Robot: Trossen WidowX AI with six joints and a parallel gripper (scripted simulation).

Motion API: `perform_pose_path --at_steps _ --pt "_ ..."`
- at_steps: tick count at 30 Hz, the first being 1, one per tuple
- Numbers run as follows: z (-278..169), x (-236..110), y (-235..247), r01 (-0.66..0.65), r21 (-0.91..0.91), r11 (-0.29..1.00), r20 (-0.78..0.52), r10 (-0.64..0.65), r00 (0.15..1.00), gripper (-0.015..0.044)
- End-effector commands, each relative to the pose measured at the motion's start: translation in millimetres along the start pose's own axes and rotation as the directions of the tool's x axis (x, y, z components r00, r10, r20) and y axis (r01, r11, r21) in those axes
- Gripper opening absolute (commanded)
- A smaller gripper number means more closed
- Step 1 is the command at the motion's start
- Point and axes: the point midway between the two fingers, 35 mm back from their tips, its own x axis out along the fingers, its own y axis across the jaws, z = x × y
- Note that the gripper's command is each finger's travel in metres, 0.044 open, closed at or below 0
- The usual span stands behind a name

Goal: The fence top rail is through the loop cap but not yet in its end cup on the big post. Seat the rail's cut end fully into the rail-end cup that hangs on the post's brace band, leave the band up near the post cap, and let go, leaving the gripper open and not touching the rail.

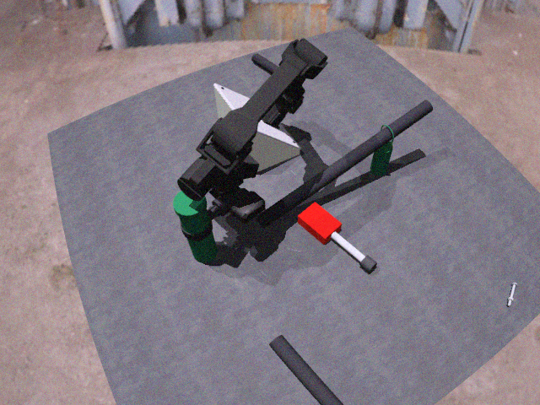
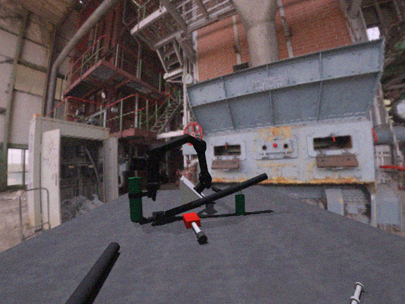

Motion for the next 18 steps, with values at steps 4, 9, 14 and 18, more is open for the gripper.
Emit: perform_pose_path --at_steps 4,9,14,18 --pt "0.5 -0.1 -6.2 0.007 0.058 0.998 0.005 -0.008 1.000 0.0000" --pt "0.2 -0.1 -9.2 0.007 0.090 0.996 0.005 -0.008 1.000 0.0000" --pt "0.0 -0.1 -12.1 0.007 0.120 0.993 0.005 -0.008 1.000 0.0000" --pt "-0.2 -0.1 -13.9 0.007 0.140 0.990 0.005 -0.008 1.000 0.0000"
